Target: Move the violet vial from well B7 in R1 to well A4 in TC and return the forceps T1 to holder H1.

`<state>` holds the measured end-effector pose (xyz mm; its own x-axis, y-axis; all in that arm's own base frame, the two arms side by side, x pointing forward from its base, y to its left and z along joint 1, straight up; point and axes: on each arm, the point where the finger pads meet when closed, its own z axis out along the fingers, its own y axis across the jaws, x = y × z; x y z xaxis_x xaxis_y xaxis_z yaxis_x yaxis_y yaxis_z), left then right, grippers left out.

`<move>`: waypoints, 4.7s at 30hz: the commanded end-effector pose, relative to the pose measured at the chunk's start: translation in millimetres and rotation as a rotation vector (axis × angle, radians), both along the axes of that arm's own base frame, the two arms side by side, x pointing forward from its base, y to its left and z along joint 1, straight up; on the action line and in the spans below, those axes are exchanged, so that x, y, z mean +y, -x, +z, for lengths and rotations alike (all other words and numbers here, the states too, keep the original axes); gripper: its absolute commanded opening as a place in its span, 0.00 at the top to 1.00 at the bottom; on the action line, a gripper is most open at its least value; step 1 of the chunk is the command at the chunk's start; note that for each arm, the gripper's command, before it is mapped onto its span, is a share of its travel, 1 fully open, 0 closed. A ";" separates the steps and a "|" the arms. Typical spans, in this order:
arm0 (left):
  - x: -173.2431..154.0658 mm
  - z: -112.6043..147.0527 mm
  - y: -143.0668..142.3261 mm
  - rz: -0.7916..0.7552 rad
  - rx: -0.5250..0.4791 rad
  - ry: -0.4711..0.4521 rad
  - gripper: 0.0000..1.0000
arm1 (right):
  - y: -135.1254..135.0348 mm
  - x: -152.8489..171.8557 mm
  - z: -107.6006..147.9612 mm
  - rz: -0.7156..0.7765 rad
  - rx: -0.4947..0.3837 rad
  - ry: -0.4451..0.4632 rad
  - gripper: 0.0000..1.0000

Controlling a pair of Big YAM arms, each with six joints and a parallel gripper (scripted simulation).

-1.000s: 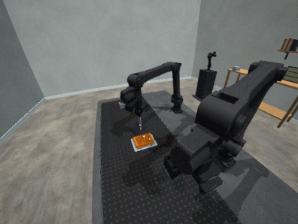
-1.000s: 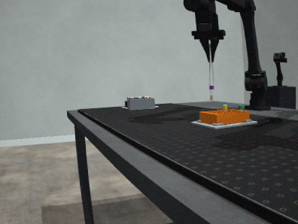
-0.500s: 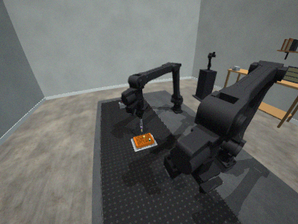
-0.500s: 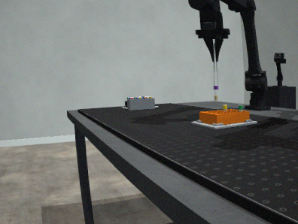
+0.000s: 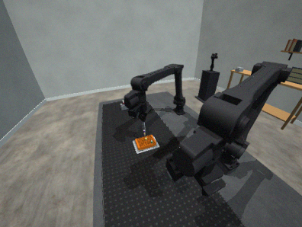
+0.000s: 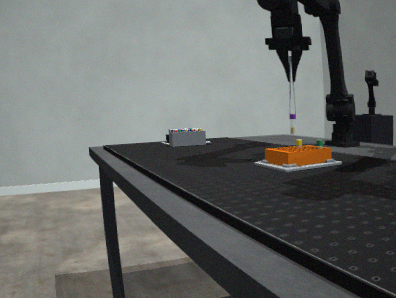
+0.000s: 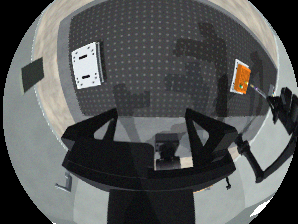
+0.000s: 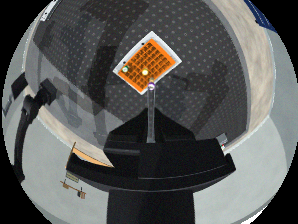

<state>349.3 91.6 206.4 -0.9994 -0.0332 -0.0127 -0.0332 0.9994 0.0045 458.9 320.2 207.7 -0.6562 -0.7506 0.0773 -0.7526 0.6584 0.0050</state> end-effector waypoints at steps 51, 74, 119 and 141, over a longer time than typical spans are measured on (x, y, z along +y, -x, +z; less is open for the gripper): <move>-4.4 -8.3 0.6 -0.020 0.026 0.010 0.00 | 6.3 63.4 21.4 -0.009 -0.048 -0.032 0.91; -4.4 -8.3 0.6 -0.020 0.026 0.010 0.00 | 0.1 67.4 44.6 -0.009 -0.079 -0.051 0.91; -4.4 -8.3 0.6 -0.020 0.026 0.010 0.00 | -0.8 67.4 37.0 -0.009 -0.068 -0.038 0.91; -4.4 -8.3 0.6 -0.020 0.026 0.010 0.00 | -1.1 67.7 16.2 -0.009 -0.066 -0.036 0.91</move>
